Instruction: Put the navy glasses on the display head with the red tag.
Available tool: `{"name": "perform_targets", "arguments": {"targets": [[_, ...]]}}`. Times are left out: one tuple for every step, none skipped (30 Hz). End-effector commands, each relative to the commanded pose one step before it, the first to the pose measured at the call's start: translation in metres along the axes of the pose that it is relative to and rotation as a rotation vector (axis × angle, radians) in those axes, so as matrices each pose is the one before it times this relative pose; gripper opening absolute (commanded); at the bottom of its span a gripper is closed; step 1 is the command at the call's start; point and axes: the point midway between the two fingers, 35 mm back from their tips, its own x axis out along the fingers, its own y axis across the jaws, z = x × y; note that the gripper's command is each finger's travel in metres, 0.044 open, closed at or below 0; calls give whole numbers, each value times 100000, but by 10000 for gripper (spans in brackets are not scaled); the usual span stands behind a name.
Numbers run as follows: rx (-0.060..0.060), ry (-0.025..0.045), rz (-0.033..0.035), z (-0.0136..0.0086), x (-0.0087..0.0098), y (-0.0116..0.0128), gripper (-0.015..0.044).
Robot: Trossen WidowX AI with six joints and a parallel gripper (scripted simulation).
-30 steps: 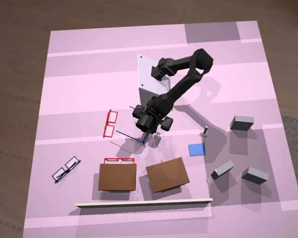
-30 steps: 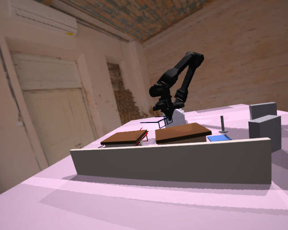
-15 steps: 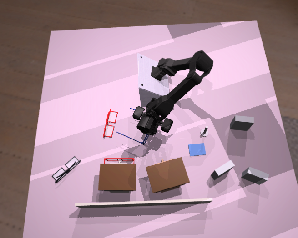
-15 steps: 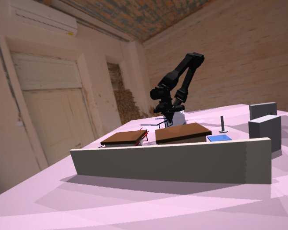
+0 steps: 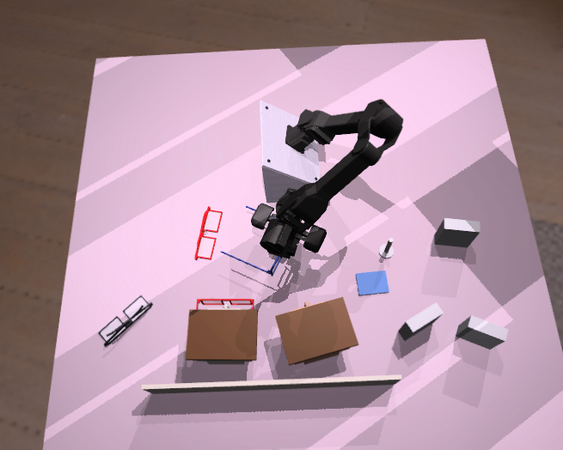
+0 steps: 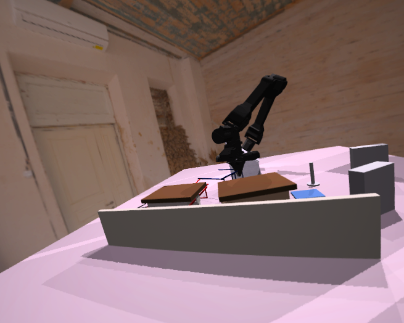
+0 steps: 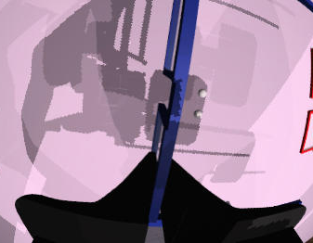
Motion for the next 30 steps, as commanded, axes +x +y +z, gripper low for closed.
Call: {"name": "perform_targets", "arguments": {"targets": [[718, 283, 546, -154, 400, -26, 0], [-1, 5, 9, -7, 95, 1, 0], [-1, 5, 9, -7, 95, 1, 0], [-1, 6, 9, -7, 95, 1, 0], [-1, 6, 9, -8, 95, 1, 0], [-1, 6, 10, -8, 95, 1, 0], [-1, 6, 10, -9, 95, 1, 0], [-1, 7, 10, -9, 95, 1, 0], [-1, 7, 11, -9, 94, 1, 0], [-1, 7, 11, -10, 94, 1, 0], [-1, 8, 11, -10, 94, 1, 0], [-1, 8, 12, -11, 94, 1, 0], [-2, 8, 12, -11, 94, 1, 0], [-2, 9, 12, -11, 94, 1, 0], [-2, 9, 12, -12, 93, 1, 0], [-2, 9, 13, -12, 93, 1, 0], [-2, 10, 13, -13, 93, 1, 0], [-2, 10, 13, -13, 93, 1, 0], [-2, 10, 14, -13, 93, 1, 0], [-2, 11, 14, -14, 93, 1, 0], [-2, 11, 14, -14, 92, 1, 0], [-2, 11, 14, -14, 92, 1, 0], [-2, 12, 15, -15, 92, 1, 0], [-2, 12, 15, -15, 92, 1, 0], [-2, 12, 15, -16, 92, 1, 0], [-2, 13, 16, -16, 91, 1, 0], [-2, 13, 16, -16, 91, 1, 0], [-2, 13, 16, -17, 91, 1, 0], [-2, 14, 16, -17, 91, 1, 0], [-2, 14, 17, -17, 91, 1, 0]]}}
